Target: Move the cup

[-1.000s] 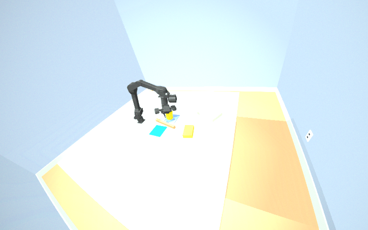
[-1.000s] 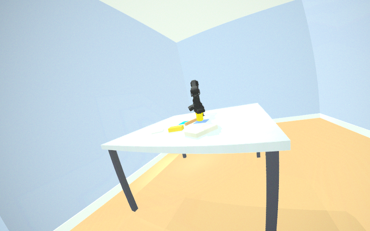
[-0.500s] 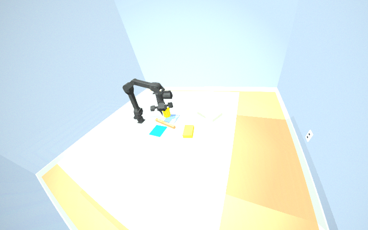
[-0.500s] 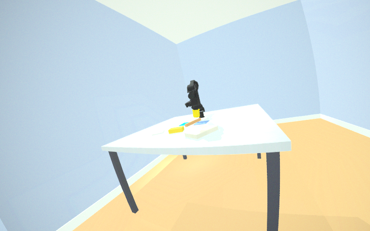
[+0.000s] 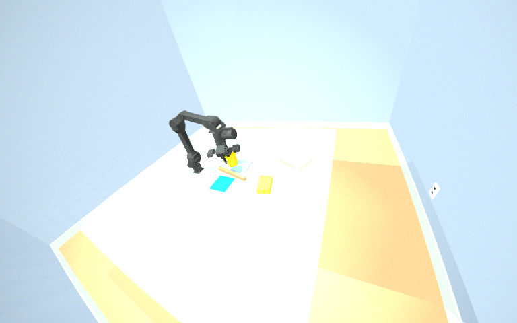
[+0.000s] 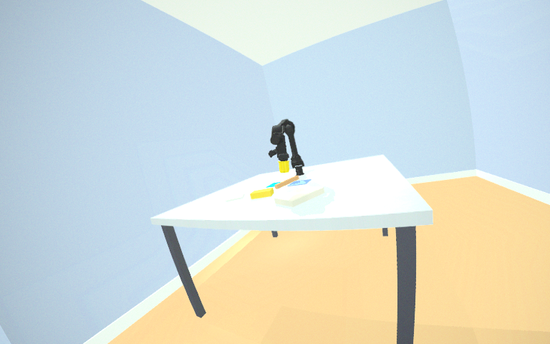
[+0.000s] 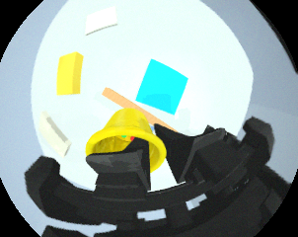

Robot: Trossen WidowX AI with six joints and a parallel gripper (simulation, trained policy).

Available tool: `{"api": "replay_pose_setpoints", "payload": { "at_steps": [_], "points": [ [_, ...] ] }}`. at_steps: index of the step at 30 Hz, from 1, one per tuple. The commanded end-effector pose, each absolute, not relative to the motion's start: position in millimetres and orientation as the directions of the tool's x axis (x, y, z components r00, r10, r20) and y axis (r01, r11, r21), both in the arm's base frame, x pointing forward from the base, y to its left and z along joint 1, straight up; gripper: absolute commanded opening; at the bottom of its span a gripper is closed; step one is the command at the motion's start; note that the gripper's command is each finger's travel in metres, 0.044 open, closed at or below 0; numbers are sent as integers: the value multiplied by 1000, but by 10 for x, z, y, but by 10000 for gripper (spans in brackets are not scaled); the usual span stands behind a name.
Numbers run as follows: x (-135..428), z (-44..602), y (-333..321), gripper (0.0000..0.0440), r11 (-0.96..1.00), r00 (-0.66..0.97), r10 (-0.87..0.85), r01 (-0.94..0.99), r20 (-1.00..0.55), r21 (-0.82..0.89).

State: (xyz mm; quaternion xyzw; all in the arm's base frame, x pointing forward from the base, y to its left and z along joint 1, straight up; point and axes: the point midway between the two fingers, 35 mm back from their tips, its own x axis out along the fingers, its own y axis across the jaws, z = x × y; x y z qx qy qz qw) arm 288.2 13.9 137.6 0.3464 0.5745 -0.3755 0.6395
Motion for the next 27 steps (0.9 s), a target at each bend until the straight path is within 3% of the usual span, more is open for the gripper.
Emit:
{"api": "replay_pose_setpoints", "payload": {
  "at_steps": [1, 27],
  "points": [
    [2889, 1403, 47, 0, 458, 83, -84, 888, -993, 35],
    [2793, 1115, -540, 1, 315, 144, -119, 944, -982, 100]
  ]
}}
